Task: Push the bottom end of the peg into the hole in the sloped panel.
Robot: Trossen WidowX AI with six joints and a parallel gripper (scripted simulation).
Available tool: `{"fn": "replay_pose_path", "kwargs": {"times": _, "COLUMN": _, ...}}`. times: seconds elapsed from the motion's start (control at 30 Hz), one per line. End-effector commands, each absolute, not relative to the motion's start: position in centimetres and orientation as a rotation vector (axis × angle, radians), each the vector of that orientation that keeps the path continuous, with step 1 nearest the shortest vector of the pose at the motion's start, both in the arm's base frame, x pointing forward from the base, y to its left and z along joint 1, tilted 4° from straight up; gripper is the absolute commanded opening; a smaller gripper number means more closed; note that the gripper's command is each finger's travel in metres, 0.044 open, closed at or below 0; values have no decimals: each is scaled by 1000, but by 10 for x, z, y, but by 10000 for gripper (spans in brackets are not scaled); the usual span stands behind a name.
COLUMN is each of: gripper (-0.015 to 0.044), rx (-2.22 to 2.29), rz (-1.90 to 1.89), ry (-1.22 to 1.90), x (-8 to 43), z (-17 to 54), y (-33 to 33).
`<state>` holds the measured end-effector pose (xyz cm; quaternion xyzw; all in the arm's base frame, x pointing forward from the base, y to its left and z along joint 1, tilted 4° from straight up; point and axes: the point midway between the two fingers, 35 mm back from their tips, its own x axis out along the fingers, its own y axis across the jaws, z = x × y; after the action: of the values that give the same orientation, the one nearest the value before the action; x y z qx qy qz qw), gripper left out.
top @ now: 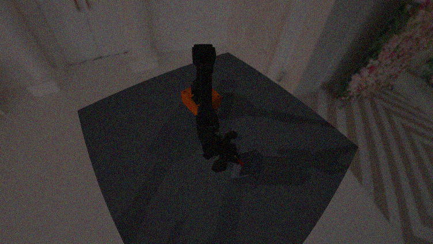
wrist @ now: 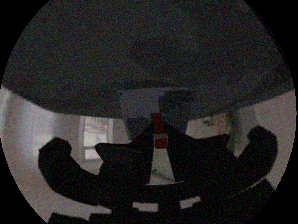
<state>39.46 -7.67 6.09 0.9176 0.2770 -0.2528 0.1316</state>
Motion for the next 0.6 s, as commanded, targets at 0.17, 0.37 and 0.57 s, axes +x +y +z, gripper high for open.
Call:
{"fn": "replay_pose_path", "kwargs": {"times": 0.17, "gripper": 0, "rx": 2665, "rz": -741, "ry": 803, "x": 399, "z": 57, "y": -74}}
{"fn": "replay_pose_path", "kwargs": {"times": 0.37, "gripper": 0, "rx": 2665, "rz": -740, "ry": 803, "x": 400, "z": 56, "y": -73}}
{"fn": "replay_pose_path", "kwargs": {"times": 0.57, "gripper": 0, "rx": 2663, "rz": -736, "ry": 808, "x": 400, "z": 57, "y": -73}}
